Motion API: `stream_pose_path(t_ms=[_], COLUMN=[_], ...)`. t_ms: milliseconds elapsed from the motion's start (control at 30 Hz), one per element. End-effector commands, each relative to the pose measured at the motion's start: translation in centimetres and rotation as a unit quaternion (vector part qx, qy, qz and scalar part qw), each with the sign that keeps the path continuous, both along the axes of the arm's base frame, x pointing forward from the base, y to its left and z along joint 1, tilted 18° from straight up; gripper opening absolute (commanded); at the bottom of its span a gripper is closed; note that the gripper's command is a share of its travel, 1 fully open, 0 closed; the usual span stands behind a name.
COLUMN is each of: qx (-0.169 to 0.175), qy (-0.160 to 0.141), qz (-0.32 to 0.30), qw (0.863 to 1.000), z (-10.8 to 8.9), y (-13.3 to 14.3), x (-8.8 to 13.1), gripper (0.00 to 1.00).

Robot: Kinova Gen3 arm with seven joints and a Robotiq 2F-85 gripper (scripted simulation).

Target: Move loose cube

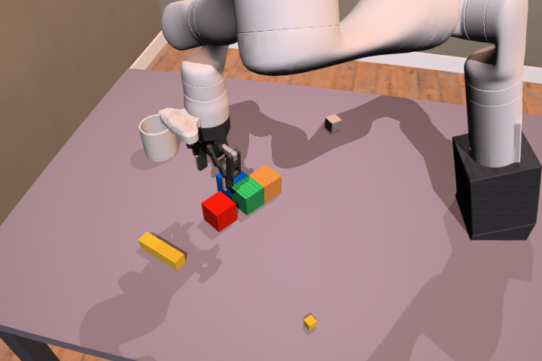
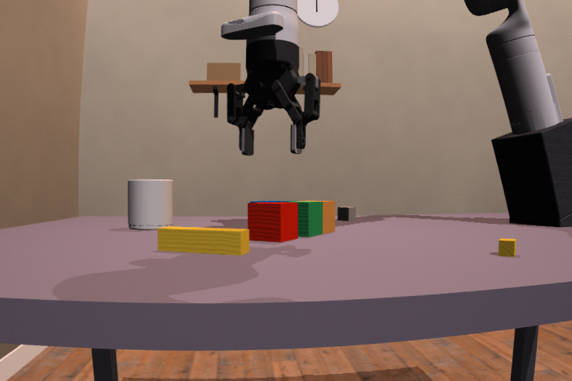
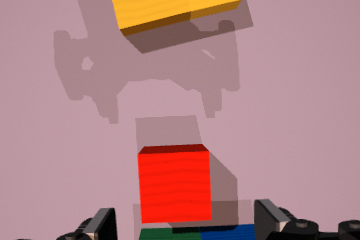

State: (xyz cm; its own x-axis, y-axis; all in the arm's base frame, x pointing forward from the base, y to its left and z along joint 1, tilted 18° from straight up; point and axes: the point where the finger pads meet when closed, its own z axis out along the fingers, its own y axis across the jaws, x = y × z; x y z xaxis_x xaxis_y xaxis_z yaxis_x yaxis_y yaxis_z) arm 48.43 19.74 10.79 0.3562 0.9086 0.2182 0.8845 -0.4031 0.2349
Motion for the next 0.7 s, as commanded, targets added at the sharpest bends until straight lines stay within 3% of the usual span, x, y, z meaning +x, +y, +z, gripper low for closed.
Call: stream_pose_path(t_ms=[0, 667], qx=[0.002, 0.002], qy=[0.002, 0.003], qz=[-0.004, -0.005], qw=[1.0, 1.0], z=[-0.2, -2.2], y=[0.3, 0.6], x=[0.1, 0.7], gripper=[0.82, 0.82])
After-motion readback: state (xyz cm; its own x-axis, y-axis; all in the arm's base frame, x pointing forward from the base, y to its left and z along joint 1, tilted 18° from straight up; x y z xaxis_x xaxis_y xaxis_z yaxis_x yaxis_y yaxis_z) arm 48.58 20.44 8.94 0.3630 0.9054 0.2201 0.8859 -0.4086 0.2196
